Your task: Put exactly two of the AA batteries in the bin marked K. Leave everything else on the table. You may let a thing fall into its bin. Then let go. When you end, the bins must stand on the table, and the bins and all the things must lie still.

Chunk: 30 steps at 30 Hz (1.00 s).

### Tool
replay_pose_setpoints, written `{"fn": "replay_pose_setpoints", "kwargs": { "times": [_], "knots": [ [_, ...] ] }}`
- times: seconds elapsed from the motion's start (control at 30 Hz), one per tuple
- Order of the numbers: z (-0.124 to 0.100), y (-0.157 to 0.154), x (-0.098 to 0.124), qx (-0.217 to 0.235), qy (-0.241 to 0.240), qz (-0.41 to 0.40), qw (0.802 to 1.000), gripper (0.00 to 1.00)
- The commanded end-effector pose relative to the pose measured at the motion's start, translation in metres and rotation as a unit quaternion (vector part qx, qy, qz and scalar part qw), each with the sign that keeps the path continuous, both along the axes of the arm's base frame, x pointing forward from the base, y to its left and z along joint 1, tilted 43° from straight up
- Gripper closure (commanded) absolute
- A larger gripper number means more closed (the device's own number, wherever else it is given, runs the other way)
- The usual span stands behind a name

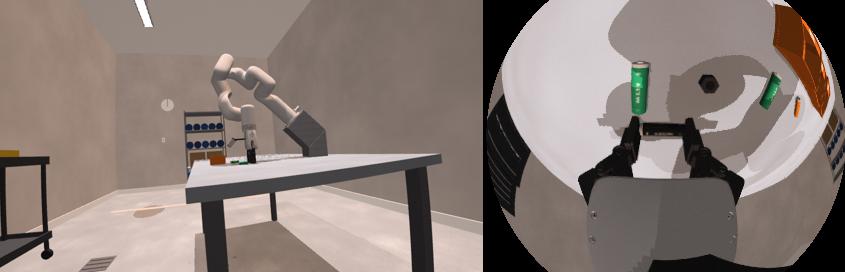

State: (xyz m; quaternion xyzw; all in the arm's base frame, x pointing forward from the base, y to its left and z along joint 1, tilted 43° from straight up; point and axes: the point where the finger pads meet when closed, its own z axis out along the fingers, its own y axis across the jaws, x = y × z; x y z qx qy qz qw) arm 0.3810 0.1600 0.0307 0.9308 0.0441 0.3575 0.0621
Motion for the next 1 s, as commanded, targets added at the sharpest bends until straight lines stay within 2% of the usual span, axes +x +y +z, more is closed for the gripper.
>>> {"fn": "replay_pose_setpoints", "kwargs": {
  "times": [0.0,0.1,0.6,0.97],
  "knots": [
    [0.0,0.0,0.0,0.0,0.0,0.0,1.0,1.0],
    [0.0,0.0,0.0,0.0,0.0,0.0,1.0,1.0],
    [0.037,0.005,-0.033,0.0,0.0,0.0,1.0,1.0],
    [0.045,0.005,-0.04,0.0,0.0,0.0,1.0,1.0]
  ]
}}
